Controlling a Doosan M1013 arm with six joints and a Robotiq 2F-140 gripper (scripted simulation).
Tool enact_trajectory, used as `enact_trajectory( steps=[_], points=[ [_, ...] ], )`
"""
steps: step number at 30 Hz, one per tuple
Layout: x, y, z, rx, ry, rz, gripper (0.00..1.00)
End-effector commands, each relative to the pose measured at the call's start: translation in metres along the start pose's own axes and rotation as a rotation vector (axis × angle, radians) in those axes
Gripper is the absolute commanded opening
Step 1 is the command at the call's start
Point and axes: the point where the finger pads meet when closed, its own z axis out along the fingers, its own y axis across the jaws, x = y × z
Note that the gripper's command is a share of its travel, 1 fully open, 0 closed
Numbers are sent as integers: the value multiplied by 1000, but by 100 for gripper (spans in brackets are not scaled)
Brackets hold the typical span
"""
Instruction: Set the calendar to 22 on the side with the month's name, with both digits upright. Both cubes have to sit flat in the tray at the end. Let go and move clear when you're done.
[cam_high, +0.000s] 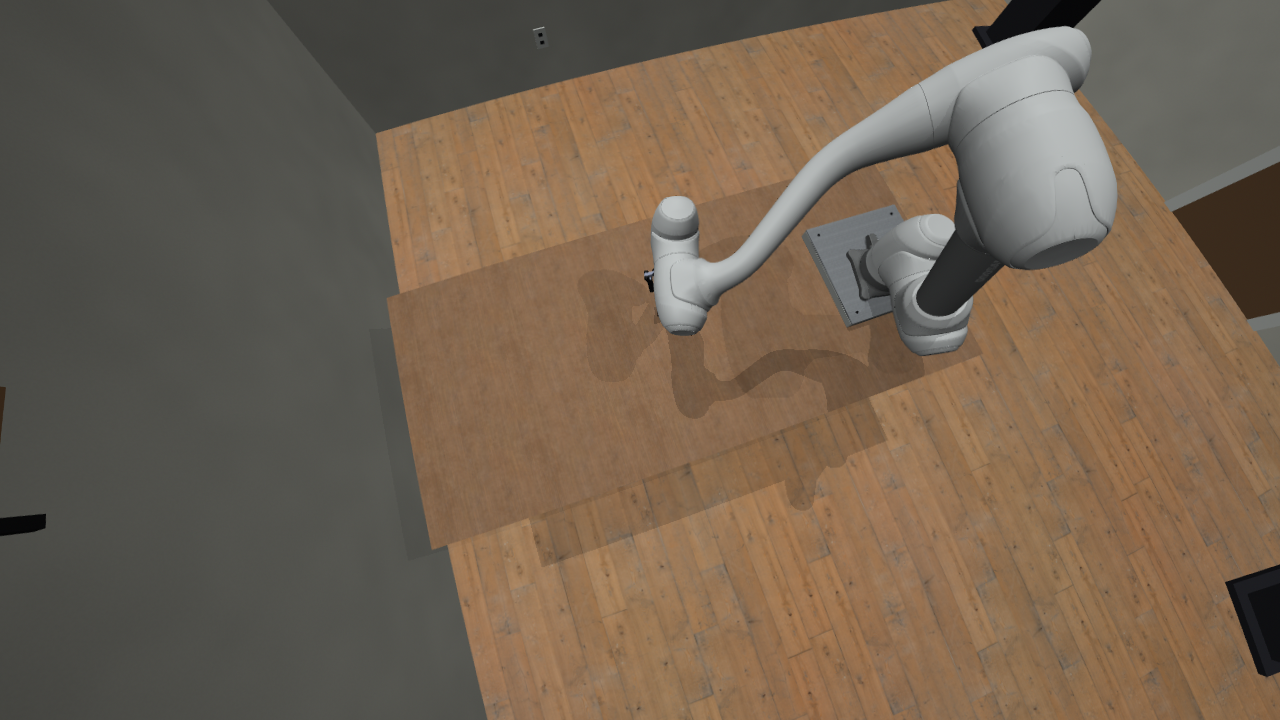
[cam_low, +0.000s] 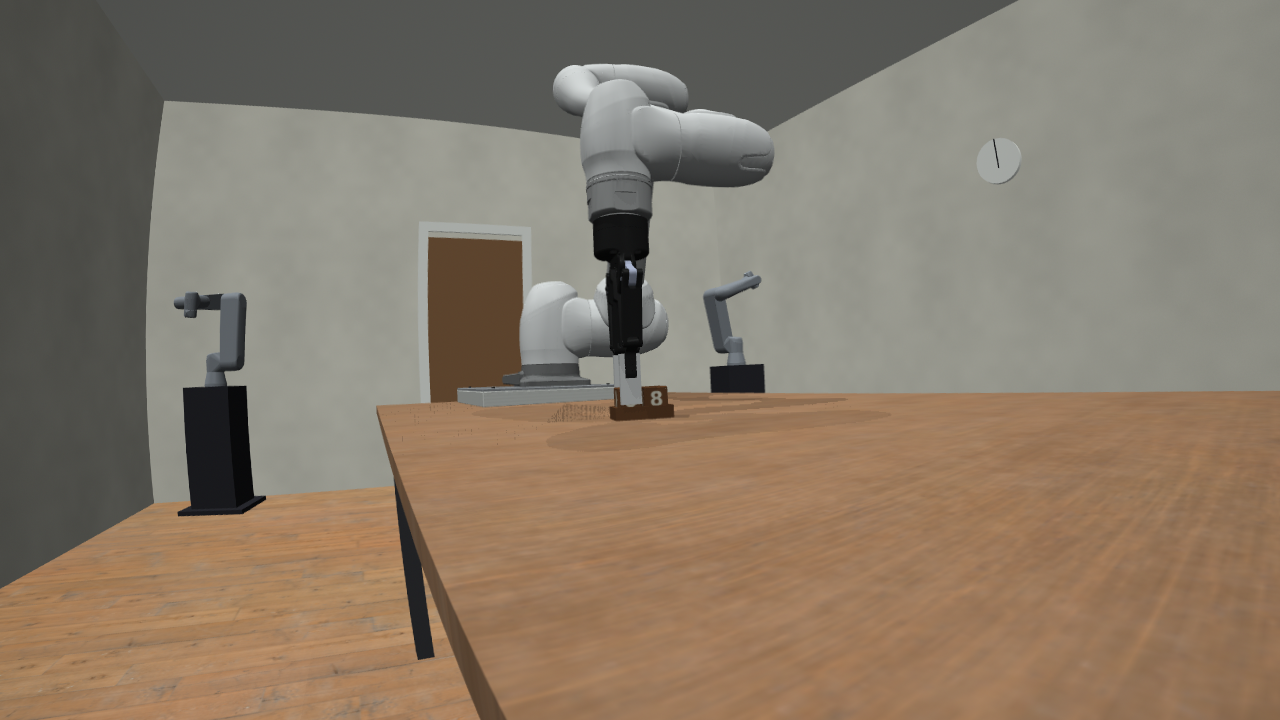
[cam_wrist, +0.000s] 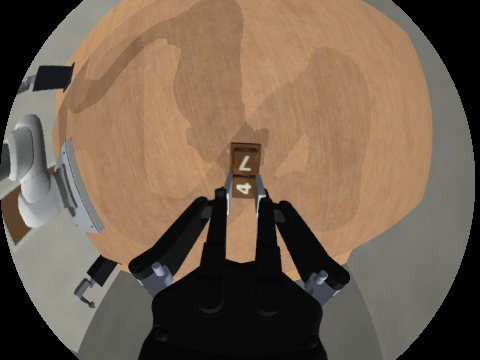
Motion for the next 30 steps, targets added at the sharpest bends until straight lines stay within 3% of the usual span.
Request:
enact_trajectory(
  steps=[1, 15, 30],
  points=[
    [0, 0, 0, 0, 0, 0, 25],
    [0, 0, 0, 0, 0, 0, 25],
    [0, 0, 0, 0, 0, 0, 36]
  ],
)
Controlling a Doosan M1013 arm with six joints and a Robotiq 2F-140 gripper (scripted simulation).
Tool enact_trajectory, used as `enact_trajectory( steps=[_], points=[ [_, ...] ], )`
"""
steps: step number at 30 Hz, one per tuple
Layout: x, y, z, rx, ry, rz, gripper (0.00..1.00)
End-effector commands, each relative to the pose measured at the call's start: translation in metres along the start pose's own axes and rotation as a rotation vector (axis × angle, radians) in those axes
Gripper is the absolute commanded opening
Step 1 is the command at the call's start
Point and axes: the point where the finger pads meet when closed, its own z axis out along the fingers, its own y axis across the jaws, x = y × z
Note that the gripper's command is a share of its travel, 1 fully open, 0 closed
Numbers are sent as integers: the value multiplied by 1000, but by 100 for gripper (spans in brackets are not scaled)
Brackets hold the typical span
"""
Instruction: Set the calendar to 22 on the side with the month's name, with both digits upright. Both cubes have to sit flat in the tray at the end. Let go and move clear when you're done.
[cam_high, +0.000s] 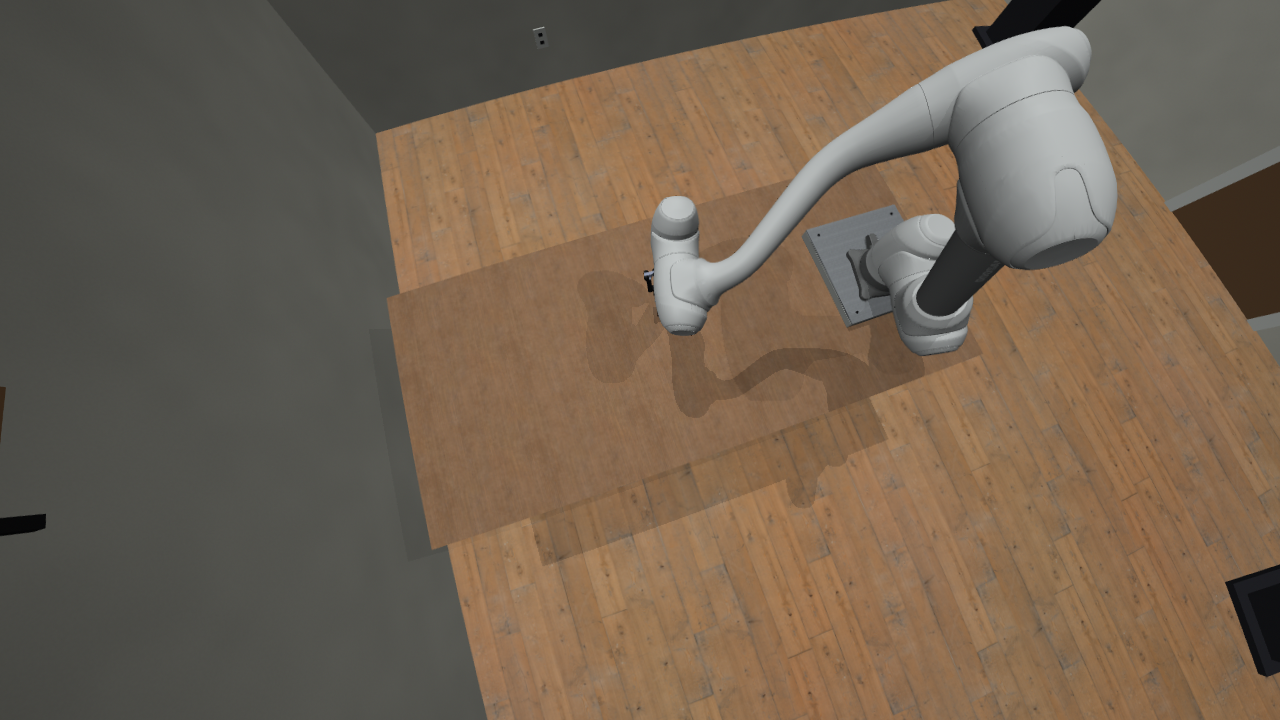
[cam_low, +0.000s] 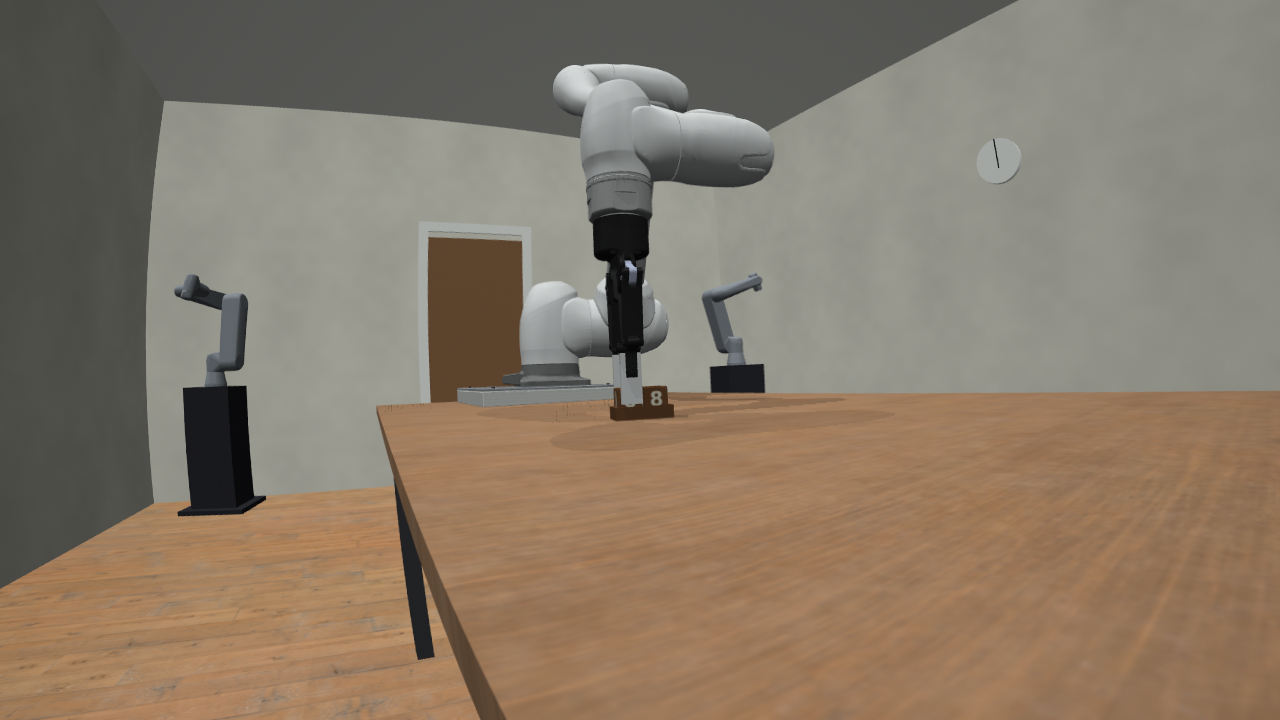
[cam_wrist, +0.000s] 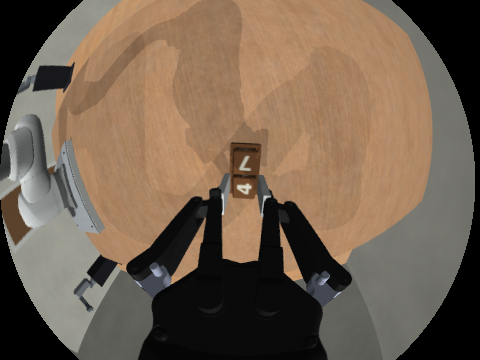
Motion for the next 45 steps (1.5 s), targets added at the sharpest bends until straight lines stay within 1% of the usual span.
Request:
enact_trajectory(
  steps=[1, 12, 16, 20, 24, 26, 32, 35, 39, 44, 45],
  points=[
    [0, 0, 0, 0, 0, 0, 36],
    [0, 0, 0, 0, 0, 0, 36],
    [0, 0, -5, 0, 0, 0, 36],
    [0, 0, -18, 0, 0, 0, 36],
    [0, 0, -37, 0, 0, 0, 36],
    [0, 0, -37, 0, 0, 0, 36],
    [0, 0, -70, 0, 0, 0, 36],
    [0, 0, -82, 0, 0, 0, 36],
    [0, 0, -89, 0, 0, 0, 36],
    [0, 0, -90, 0, 0, 0, 36],
    [0, 0, -90, 0, 0, 0, 100]
  ],
)
